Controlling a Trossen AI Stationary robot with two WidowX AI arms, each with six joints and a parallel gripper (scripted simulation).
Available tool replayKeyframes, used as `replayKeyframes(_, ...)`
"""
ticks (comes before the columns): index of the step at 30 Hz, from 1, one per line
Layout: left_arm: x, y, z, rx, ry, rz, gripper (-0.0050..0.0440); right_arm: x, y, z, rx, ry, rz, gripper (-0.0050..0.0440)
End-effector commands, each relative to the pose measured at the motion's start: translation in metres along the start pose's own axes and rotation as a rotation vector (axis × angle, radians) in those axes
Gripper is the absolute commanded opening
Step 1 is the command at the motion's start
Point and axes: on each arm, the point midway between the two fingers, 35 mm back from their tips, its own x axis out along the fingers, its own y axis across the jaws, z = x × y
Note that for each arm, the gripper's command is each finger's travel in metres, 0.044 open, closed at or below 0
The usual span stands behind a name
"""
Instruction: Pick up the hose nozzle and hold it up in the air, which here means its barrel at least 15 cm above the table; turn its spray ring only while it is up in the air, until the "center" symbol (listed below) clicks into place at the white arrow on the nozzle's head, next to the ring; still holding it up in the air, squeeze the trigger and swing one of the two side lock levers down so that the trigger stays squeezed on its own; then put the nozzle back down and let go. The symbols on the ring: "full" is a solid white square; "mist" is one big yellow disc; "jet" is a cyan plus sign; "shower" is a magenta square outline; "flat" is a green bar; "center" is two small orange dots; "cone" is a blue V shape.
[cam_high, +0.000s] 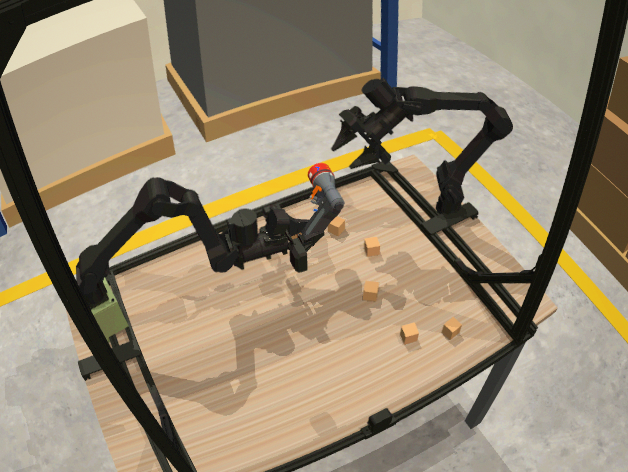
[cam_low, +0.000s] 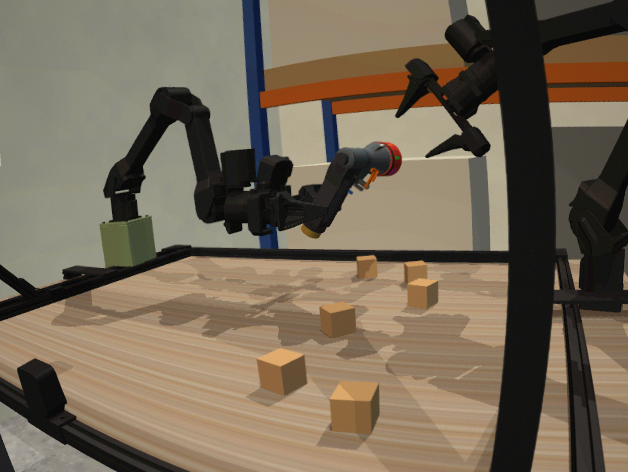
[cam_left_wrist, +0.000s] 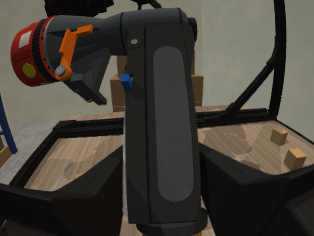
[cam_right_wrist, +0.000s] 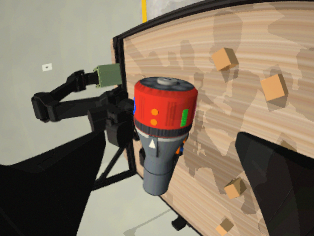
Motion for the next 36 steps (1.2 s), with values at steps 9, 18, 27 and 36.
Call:
replayKeyframes(9, 0.003, 0.001, 0.012, 0.007, -0.033, 0.002, 0.0, 0.002, -0.019, -0.001, -0.006, -0.006, 0.168, 0.04)
replayKeyframes(18, 0.003, 0.001, 0.012, 0.007, -0.033, 0.002, 0.0, 0.005, -0.029, -0.001, -0.013, -0.011, 0.262, 0.04)
replayKeyframes(27, 0.003, 0.001, 0.012, 0.007, -0.033, 0.002, 0.0, 0.01, -0.041, -0.001, -0.024, -0.017, 0.396, 0.04)
replayKeyframes(36, 0.003, 0.001, 0.012, 0.007, -0.033, 0.002, 0.0, 0.011, -0.04, -0.001, -0.034, -0.023, 0.425, 0.0376)
